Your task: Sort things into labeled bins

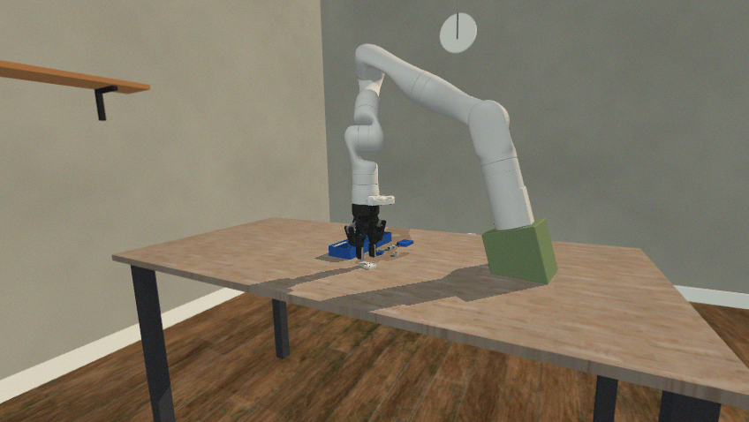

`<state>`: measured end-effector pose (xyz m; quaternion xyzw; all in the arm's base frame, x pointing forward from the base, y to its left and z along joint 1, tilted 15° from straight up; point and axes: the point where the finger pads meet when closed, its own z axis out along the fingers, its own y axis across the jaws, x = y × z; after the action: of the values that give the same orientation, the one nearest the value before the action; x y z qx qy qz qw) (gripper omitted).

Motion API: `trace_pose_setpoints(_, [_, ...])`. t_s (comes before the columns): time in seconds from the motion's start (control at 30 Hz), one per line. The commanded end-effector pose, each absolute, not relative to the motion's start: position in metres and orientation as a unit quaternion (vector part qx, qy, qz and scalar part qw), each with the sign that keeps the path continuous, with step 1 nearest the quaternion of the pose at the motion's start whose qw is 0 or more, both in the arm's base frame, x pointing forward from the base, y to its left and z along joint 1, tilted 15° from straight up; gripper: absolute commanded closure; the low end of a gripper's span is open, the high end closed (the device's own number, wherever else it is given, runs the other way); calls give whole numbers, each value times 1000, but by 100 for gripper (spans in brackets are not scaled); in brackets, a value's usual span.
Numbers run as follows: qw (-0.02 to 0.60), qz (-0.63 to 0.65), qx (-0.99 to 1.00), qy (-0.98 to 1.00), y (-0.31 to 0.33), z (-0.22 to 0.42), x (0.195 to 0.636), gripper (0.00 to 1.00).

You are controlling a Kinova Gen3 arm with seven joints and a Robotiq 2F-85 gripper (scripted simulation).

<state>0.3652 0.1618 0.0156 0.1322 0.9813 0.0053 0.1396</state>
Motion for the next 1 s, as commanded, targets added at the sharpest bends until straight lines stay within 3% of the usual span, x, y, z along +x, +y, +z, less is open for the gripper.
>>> trace_pose_setpoints(0.0, [135, 3, 131, 982, 163, 6, 361, 59])
trace_pose_setpoints(0.97, [136, 5, 132, 982, 162, -4, 370, 59])
